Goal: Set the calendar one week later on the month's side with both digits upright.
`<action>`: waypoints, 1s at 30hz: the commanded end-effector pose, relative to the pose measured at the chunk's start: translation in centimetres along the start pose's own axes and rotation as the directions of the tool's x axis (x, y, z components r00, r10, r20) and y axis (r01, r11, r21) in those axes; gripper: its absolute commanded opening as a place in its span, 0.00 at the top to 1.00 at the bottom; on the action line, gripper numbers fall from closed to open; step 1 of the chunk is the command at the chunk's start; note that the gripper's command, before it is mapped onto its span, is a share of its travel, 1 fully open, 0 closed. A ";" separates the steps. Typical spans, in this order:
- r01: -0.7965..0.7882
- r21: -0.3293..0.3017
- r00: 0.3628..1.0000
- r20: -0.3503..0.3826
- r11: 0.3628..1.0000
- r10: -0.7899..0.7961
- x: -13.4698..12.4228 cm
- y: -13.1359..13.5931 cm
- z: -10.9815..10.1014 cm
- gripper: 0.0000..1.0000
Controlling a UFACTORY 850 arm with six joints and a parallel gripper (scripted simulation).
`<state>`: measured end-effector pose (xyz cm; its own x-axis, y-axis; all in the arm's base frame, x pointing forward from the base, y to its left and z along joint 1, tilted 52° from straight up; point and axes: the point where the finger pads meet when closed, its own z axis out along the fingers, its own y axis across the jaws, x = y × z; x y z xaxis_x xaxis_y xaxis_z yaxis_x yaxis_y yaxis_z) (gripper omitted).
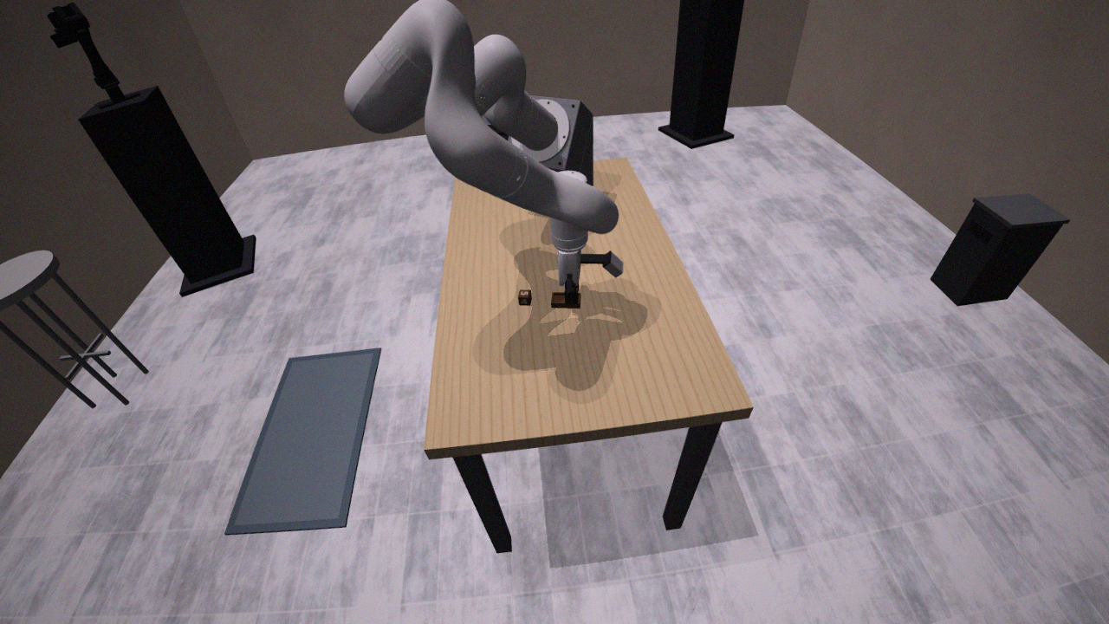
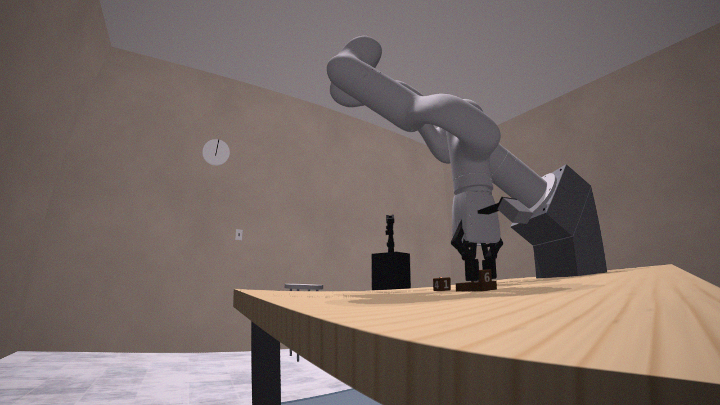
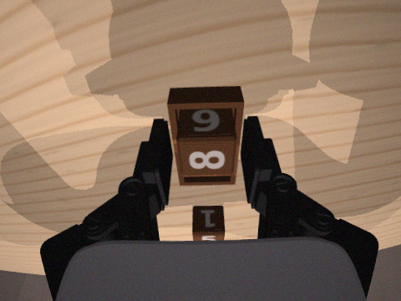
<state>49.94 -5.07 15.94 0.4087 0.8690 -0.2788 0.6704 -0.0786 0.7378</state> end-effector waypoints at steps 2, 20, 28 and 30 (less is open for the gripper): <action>0.000 0.000 1.000 0.000 1.000 0.000 0.0 0.0 0.0 0.53; 0.000 0.000 1.000 0.000 1.000 0.000 0.0 0.0 0.0 0.73; 0.000 0.000 1.000 0.000 1.000 0.000 0.0 0.0 0.0 0.73; 0.000 0.000 1.000 0.000 1.000 0.000 0.0 0.0 0.0 0.73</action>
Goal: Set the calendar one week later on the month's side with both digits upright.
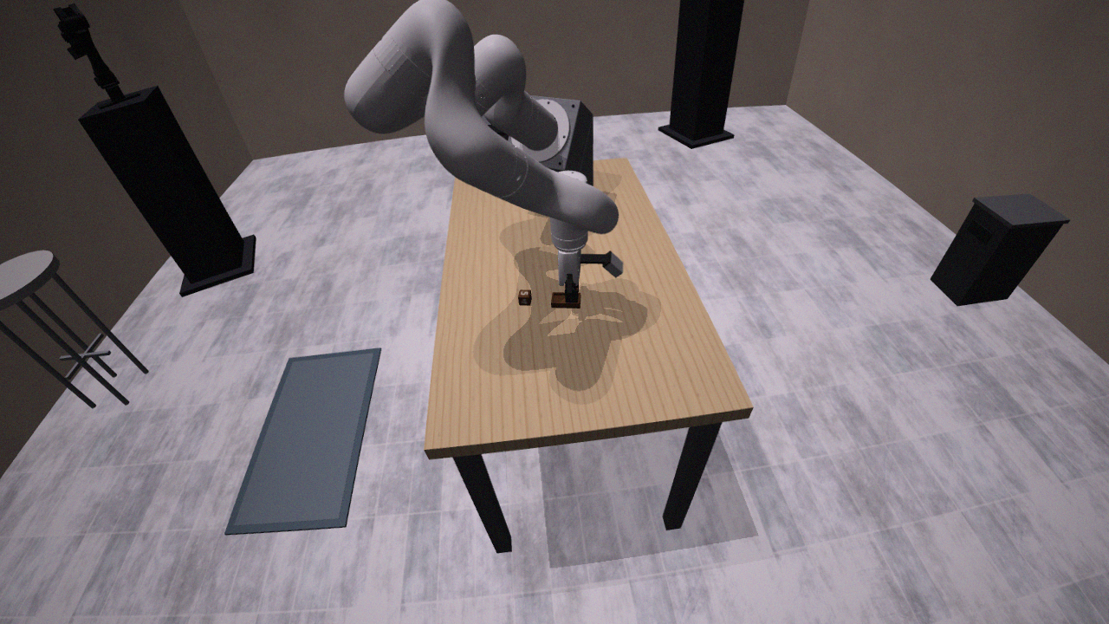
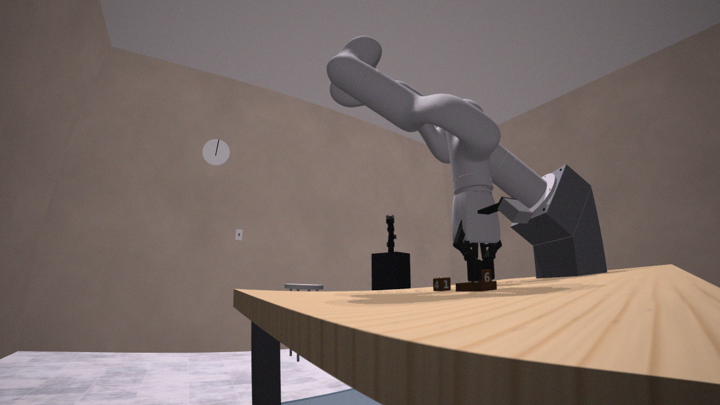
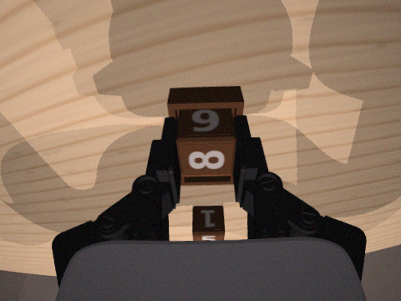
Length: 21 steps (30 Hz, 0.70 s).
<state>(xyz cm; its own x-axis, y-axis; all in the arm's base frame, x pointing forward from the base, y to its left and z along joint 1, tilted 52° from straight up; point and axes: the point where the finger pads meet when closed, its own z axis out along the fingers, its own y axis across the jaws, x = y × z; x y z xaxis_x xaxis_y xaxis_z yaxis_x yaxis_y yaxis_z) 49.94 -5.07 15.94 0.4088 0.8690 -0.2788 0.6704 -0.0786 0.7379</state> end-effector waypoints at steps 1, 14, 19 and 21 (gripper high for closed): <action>0.000 0.000 1.000 0.000 1.000 0.000 0.0 0.0 0.0 0.73; 0.000 0.000 1.000 0.000 1.000 0.000 0.0 0.0 0.0 0.73; 0.000 0.000 1.000 0.000 1.000 0.000 0.0 0.0 -0.1 0.73; 0.000 0.000 1.000 0.000 1.000 0.000 0.0 0.0 -0.5 0.73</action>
<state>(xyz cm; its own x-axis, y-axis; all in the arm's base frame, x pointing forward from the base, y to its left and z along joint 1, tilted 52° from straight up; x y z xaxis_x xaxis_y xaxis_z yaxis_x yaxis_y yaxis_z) 49.91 -5.05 15.96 0.4088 0.8690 -0.2789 0.6705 -0.0787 0.7377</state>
